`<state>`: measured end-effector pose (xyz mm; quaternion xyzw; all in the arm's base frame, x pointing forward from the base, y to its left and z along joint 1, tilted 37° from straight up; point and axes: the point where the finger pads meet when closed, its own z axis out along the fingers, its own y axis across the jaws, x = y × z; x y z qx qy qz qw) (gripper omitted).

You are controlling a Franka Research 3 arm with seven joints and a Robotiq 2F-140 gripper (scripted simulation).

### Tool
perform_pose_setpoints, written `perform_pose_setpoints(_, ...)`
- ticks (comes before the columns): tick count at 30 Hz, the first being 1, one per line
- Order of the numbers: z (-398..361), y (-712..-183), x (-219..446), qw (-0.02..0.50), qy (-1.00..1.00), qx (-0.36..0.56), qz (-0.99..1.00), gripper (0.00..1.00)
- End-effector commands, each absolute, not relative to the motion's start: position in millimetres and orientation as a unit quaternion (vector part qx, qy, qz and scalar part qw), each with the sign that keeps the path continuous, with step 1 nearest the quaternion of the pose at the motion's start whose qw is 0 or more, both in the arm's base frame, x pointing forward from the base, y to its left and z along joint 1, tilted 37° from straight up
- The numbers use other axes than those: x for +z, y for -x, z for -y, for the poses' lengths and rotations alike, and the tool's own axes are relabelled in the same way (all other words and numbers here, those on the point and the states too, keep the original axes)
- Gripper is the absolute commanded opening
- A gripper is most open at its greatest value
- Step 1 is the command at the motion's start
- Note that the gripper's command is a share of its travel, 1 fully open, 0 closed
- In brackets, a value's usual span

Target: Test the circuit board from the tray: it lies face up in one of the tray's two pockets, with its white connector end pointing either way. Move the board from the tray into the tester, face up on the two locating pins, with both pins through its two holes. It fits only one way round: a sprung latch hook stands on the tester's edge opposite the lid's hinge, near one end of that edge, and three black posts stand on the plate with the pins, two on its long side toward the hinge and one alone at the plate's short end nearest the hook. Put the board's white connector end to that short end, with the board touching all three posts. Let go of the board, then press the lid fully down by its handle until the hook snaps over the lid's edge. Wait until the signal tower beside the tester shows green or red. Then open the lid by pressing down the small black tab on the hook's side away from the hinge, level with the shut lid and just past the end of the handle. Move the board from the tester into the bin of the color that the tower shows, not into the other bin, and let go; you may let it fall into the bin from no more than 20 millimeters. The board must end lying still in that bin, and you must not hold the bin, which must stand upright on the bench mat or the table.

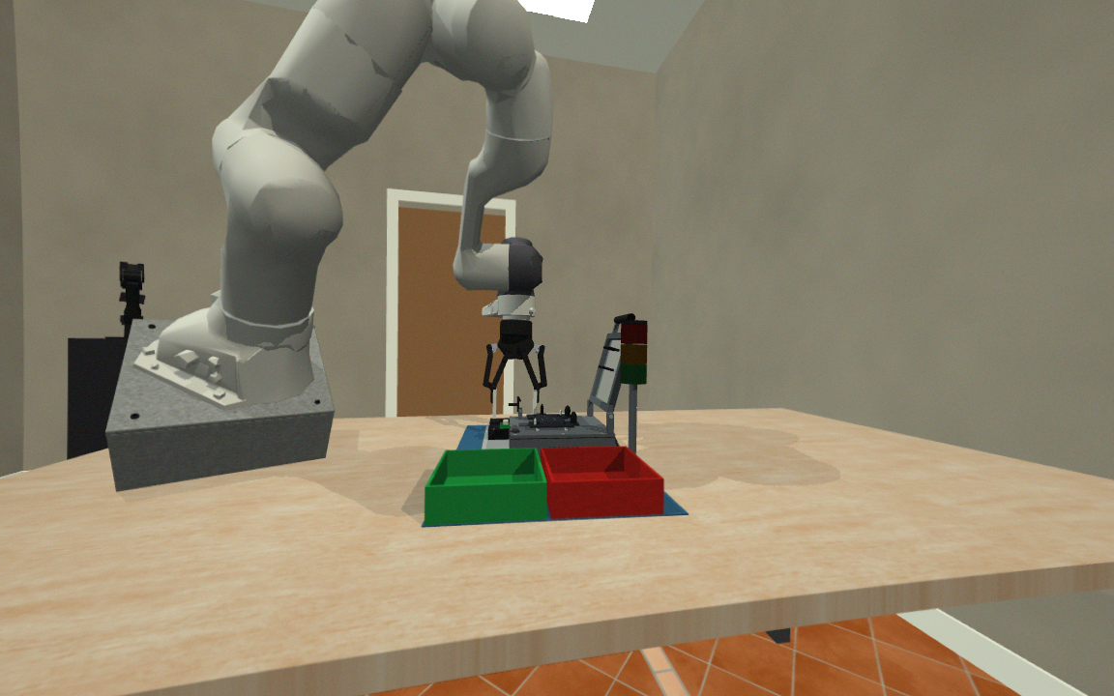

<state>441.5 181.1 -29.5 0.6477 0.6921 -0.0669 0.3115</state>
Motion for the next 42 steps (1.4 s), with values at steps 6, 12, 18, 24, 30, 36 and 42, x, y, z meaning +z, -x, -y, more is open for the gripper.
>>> perform_pose_setpoints(6, -179.5, -447.8, -37.5, 0.31, -0.652, -0.059, -0.689, 0.58)
perform_pose_setpoints(12, -179.1, -448.1, -38.3, 0.31, -0.652, -0.059, -0.689, 0.58)
perform_pose_setpoints(18, -179.1, -448.1, -38.3, 0.31, -0.652, -0.059, -0.689, 0.58)
perform_pose_setpoints(24, -179.1, -448.1, -38.3, 0.31, -0.652, -0.059, -0.689, 0.58)
perform_pose_setpoints(30, -179.0, -448.2, -38.4, 0.31, -0.652, -0.059, -0.689, 0.58)
perform_pose_setpoints(36, -177.5, -449.3, -40.9, 0.31, -0.652, -0.059, -0.689, 0.58)
perform_pose_setpoints(42, -175.5, -450.6, -44.0, 0.31, -0.652, -0.059, -0.689, 0.58)
